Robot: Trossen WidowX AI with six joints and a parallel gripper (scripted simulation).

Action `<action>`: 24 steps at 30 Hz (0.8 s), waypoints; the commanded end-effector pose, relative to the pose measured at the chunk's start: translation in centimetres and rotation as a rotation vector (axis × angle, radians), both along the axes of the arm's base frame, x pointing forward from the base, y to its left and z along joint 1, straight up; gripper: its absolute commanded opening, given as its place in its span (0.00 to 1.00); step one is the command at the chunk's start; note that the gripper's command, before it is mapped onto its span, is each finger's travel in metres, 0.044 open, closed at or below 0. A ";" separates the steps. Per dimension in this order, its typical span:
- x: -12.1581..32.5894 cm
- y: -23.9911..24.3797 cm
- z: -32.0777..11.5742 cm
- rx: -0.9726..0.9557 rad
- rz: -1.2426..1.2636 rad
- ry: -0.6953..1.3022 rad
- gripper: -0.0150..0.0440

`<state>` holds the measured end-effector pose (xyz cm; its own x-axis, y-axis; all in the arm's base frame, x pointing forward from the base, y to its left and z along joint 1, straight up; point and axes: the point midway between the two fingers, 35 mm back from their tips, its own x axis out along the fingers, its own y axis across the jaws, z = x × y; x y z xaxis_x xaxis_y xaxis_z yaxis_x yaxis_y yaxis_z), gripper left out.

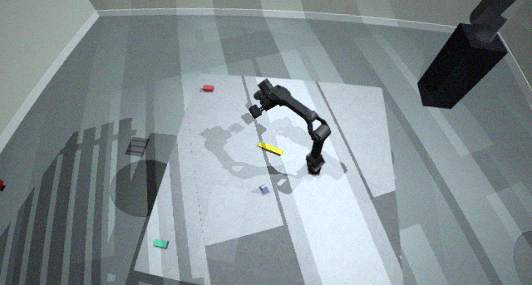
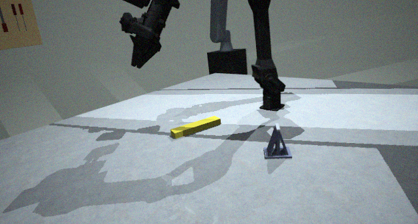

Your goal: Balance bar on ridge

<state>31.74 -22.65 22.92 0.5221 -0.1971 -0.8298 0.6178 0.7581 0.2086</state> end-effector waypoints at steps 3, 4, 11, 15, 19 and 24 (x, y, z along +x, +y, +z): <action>-1.0 3.2 -2.6 0.017 0.083 0.113 0.79; -1.2 3.7 -3.1 0.021 0.098 0.133 0.79; -3.1 7.4 -6.3 0.045 0.206 0.281 0.79; -4.4 9.3 -7.9 0.055 0.271 0.366 0.79; -6.0 11.2 -9.4 0.062 0.338 0.453 0.79; -8.1 13.2 -11.1 0.068 0.422 0.558 0.79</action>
<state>24.86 -10.46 12.50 0.0829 -0.0105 -0.9965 0.3495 0.9367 0.0192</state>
